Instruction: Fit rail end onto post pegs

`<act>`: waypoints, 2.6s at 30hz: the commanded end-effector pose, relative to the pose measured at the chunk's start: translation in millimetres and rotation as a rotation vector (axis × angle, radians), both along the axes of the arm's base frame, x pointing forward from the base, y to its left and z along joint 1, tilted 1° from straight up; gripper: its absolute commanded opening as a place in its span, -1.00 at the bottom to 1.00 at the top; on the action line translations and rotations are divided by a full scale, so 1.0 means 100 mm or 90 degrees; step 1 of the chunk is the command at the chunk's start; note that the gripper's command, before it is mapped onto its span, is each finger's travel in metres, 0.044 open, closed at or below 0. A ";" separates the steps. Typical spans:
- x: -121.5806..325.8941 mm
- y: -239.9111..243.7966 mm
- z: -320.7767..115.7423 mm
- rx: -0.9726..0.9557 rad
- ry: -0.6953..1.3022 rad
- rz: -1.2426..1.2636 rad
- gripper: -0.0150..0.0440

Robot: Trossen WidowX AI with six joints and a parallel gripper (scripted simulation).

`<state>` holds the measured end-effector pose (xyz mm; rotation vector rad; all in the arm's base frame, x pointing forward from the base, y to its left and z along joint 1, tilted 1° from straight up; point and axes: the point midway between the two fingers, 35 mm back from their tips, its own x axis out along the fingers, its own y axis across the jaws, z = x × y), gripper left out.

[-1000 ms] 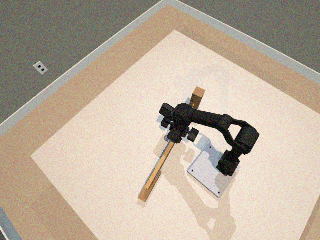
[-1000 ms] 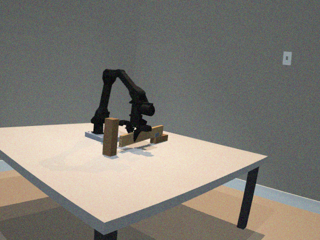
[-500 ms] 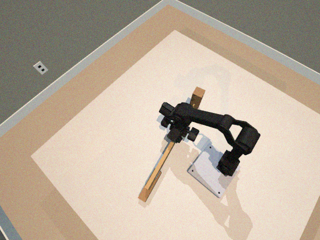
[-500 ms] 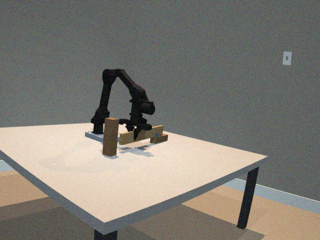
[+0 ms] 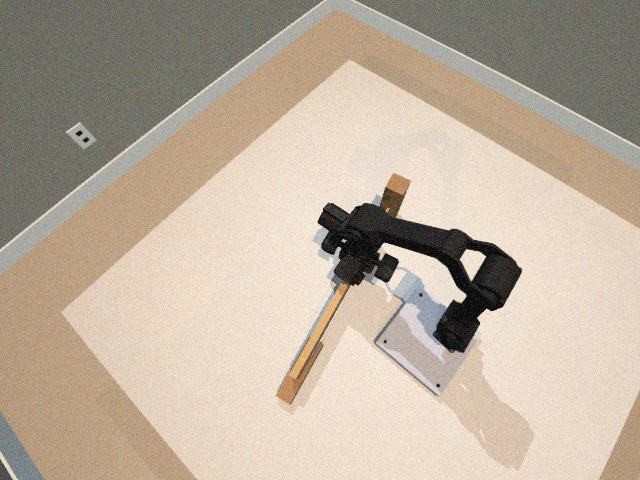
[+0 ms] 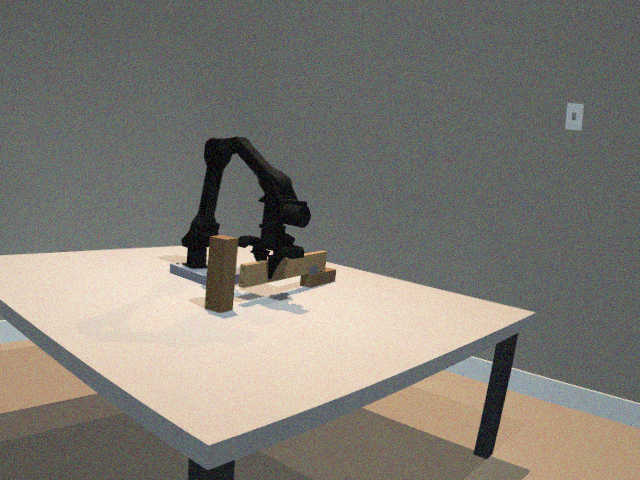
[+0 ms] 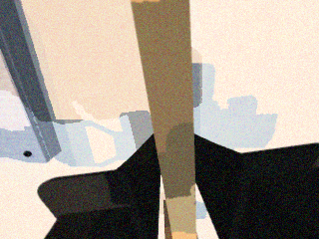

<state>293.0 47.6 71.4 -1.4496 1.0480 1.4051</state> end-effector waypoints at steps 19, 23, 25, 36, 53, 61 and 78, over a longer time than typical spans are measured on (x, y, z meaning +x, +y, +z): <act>0.00 0.01 -0.01 0.007 -0.009 0.000 -0.49; 0.00 0.01 0.00 0.007 -0.009 0.000 -0.49; 0.00 0.01 0.00 0.007 -0.009 0.000 -0.49; -0.01 0.01 -0.01 0.007 -0.009 0.000 -0.49; 0.00 -0.02 -0.02 0.007 -0.009 0.000 -0.49; 0.00 -0.05 -0.01 0.006 -0.009 0.000 -0.49; 0.02 -0.09 0.00 0.006 -0.009 0.000 -0.49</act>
